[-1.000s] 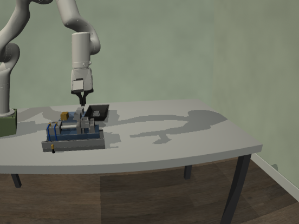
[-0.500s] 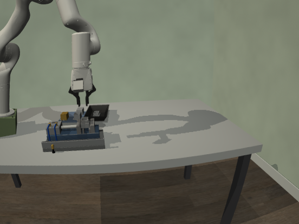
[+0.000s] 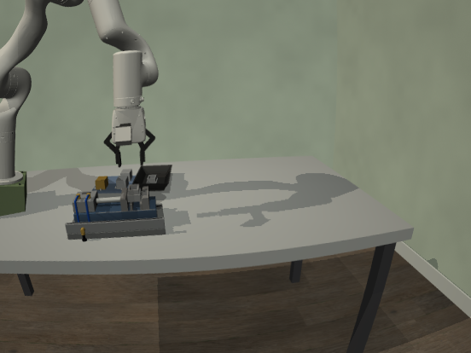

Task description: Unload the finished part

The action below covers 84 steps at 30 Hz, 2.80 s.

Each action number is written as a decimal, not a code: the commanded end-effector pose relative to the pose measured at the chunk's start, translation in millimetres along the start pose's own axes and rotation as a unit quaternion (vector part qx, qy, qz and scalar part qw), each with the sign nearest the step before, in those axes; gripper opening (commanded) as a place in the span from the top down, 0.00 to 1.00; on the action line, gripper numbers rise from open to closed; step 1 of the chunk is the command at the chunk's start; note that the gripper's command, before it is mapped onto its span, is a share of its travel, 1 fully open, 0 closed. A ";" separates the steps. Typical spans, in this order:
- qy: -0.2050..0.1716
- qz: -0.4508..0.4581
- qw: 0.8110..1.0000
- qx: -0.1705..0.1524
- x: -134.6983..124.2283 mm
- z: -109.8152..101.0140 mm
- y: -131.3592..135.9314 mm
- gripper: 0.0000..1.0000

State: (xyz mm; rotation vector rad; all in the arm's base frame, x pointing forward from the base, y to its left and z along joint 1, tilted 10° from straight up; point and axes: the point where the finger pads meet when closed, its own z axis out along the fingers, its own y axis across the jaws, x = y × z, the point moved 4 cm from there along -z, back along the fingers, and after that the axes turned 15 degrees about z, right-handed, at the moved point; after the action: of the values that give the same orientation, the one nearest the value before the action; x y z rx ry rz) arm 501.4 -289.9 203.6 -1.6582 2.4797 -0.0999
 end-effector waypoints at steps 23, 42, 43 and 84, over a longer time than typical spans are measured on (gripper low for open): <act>0.000 0.000 1.000 0.001 0.1 0.3 -0.9 0.31; -0.001 0.000 1.000 0.001 -0.2 21.2 -1.4 0.31; -0.001 0.000 1.000 0.001 -0.2 21.2 -1.4 0.31; -0.001 0.000 1.000 0.001 -0.9 61.7 -2.4 0.31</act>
State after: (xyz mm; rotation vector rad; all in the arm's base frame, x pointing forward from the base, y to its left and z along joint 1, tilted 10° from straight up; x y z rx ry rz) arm 513.6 -287.6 142.7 -1.6582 2.4779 -0.0978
